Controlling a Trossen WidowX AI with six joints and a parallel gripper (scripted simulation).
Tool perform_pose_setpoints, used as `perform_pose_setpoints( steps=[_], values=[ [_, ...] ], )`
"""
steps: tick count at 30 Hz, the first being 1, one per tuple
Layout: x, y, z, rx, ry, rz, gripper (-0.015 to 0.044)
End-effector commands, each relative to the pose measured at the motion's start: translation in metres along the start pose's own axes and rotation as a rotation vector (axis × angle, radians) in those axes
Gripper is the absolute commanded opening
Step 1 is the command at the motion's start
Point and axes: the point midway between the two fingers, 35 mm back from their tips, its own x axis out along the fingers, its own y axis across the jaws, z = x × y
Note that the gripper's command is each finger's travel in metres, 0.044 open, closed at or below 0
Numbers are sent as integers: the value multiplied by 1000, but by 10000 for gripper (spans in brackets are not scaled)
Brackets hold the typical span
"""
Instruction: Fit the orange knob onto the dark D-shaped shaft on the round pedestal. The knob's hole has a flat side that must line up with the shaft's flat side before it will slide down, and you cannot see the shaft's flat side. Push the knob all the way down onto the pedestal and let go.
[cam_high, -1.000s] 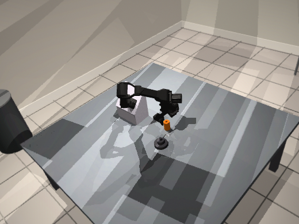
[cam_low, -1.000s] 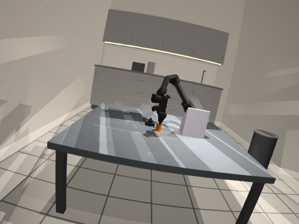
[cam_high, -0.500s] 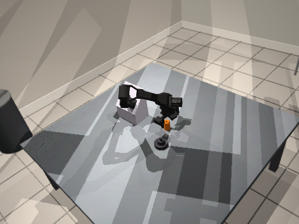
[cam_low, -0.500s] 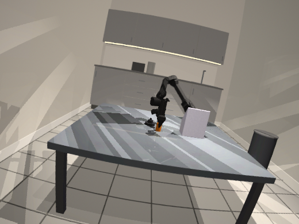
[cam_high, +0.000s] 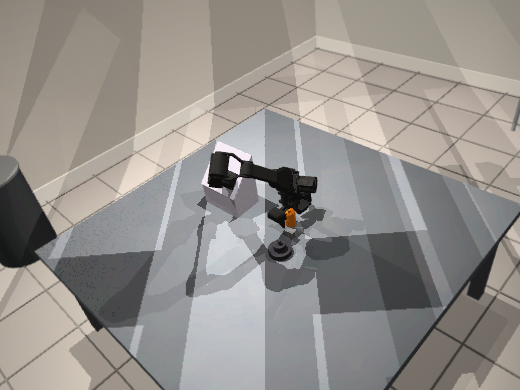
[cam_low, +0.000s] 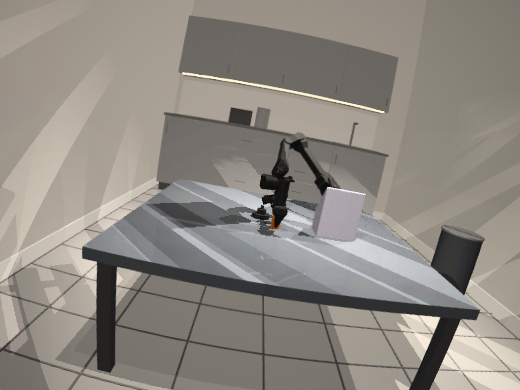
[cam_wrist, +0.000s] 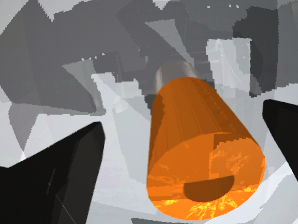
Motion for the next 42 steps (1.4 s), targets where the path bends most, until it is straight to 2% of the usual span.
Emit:
perform_pose_setpoints(
  steps=[1,11,18,23,42],
  values=[
    [6,-2,-2,-7,4,-8,440],
    [6,-2,-2,-7,4,-8,177],
    [6,-2,-2,-7,4,-8,131],
    [-8,2,2,-8,2,-1,0],
    [-134,7,4,-8,4,1,0]
  ],
)
